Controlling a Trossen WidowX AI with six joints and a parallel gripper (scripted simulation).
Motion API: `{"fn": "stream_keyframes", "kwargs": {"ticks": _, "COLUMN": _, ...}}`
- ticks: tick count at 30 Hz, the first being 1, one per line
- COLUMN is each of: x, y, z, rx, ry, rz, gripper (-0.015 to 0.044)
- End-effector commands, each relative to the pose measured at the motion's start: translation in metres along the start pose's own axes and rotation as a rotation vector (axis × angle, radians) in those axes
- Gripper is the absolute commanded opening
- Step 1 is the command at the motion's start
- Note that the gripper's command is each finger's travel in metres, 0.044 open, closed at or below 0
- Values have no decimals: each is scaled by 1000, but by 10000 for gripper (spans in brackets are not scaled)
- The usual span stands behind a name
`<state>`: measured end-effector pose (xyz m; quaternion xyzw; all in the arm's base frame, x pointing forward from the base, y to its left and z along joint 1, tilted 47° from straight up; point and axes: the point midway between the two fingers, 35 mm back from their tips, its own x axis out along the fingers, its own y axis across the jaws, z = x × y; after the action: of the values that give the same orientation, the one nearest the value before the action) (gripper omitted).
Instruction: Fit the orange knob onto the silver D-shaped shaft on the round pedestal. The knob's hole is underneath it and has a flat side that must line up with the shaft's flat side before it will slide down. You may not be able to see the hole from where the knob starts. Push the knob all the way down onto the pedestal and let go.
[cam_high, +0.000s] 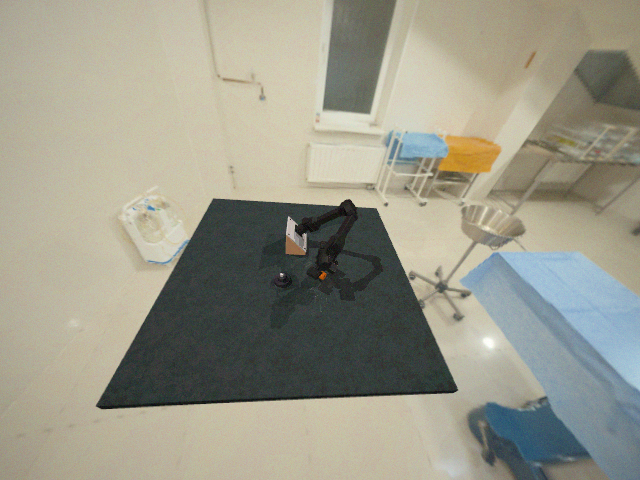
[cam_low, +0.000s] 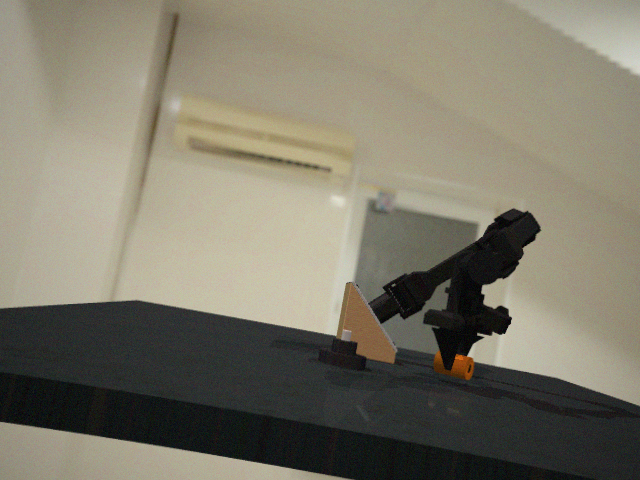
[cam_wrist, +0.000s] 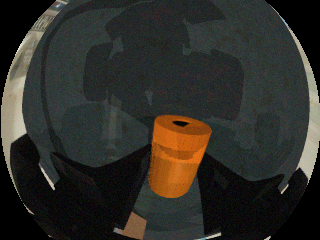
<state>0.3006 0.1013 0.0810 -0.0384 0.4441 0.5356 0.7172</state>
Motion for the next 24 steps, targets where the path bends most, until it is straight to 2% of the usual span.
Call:
{"fn": "stream_keyframes", "kwargs": {"ticks": 1, "x": -1, "y": 0, "z": 1, "rx": 126, "ry": -3, "rz": 0, "gripper": 179}}
{"fn": "stream_keyframes", "kwargs": {"ticks": 9, "x": -1, "y": 0, "z": 1, "rx": 400, "ry": -3, "rz": 1, "gripper": 179}}
{"fn": "stream_keyframes", "kwargs": {"ticks": 17, "x": -1, "y": 0, "z": 1, "rx": 446, "ry": -3, "rz": 1, "gripper": 179}}
{"fn": "stream_keyframes", "kwargs": {"ticks": 24, "x": -1, "y": 0, "z": 1, "rx": 685, "ry": -3, "rz": 1, "gripper": 179}}
